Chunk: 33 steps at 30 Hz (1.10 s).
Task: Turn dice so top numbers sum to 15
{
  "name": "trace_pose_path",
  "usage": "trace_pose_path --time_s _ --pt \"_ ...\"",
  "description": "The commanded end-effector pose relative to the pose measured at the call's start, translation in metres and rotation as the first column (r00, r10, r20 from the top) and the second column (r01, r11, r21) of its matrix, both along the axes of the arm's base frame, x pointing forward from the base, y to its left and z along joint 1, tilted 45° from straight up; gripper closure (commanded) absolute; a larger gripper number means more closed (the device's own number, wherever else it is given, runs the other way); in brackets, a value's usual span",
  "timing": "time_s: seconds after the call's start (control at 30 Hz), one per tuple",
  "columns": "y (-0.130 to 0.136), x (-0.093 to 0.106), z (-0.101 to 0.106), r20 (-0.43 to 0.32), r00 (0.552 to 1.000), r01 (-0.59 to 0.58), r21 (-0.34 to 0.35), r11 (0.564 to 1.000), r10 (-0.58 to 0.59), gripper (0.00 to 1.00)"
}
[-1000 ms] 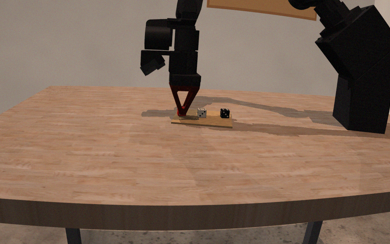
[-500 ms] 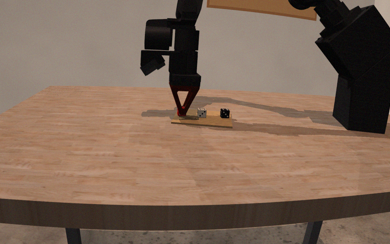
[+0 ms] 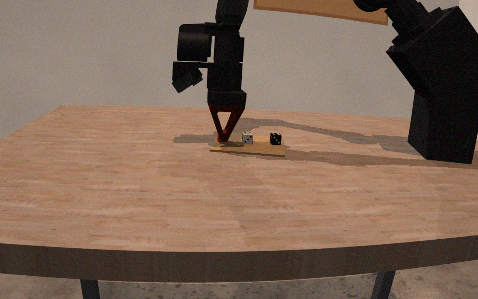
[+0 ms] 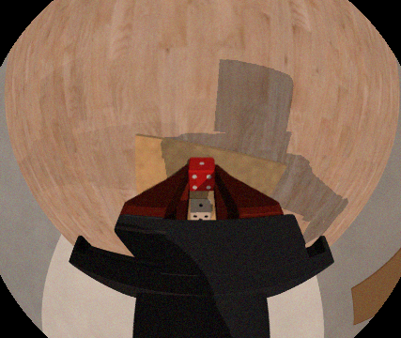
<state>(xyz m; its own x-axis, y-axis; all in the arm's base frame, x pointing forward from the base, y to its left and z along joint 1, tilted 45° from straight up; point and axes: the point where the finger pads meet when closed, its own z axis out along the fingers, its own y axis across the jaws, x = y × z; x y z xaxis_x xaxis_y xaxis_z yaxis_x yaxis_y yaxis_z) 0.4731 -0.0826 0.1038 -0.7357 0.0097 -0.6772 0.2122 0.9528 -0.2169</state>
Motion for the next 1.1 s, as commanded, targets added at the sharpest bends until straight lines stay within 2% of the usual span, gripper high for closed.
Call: trace_pose_path --time_s 0.0,0.13,0.17,0.23,0.27,0.33,0.37,0.43,0.47,0.83,0.93,1.0,1.07 --pt "-0.004 0.010 0.004 0.015 1.000 -0.002 -0.005 1.000 0.002 0.85" --pt "-0.004 0.010 0.004 0.015 1.000 -0.002 -0.005 1.000 0.002 0.81" --pt "-0.004 0.010 0.004 0.015 1.000 -0.002 -0.005 1.000 0.002 0.77" --pt "-0.004 0.010 0.004 0.015 1.000 -0.002 -0.005 1.000 0.002 0.77" --pt "-0.004 0.010 0.004 0.015 1.000 -0.002 -0.005 1.000 0.002 0.74" --pt "-0.004 0.010 0.004 0.015 1.000 -0.002 -0.005 1.000 0.002 0.74" --pt "-0.004 0.010 0.004 0.015 1.000 -0.002 -0.005 1.000 0.002 0.70" --pt "-0.004 0.010 0.004 0.015 1.000 -0.002 -0.005 1.000 0.002 0.70" --pt "-0.004 0.010 0.004 0.015 1.000 -0.002 -0.005 1.000 0.002 0.66" --pt "-0.004 0.010 0.004 0.015 1.000 -0.002 -0.005 1.000 0.002 0.66" --pt "0.000 0.004 0.000 -0.006 1.000 -0.004 -0.002 1.000 0.004 0.66" --pt "0.005 -0.001 0.014 0.019 1.000 -0.008 -0.001 1.000 0.008 0.66" --pt "0.009 -0.005 0.013 0.014 1.000 -0.010 0.002 1.000 0.010 0.66"
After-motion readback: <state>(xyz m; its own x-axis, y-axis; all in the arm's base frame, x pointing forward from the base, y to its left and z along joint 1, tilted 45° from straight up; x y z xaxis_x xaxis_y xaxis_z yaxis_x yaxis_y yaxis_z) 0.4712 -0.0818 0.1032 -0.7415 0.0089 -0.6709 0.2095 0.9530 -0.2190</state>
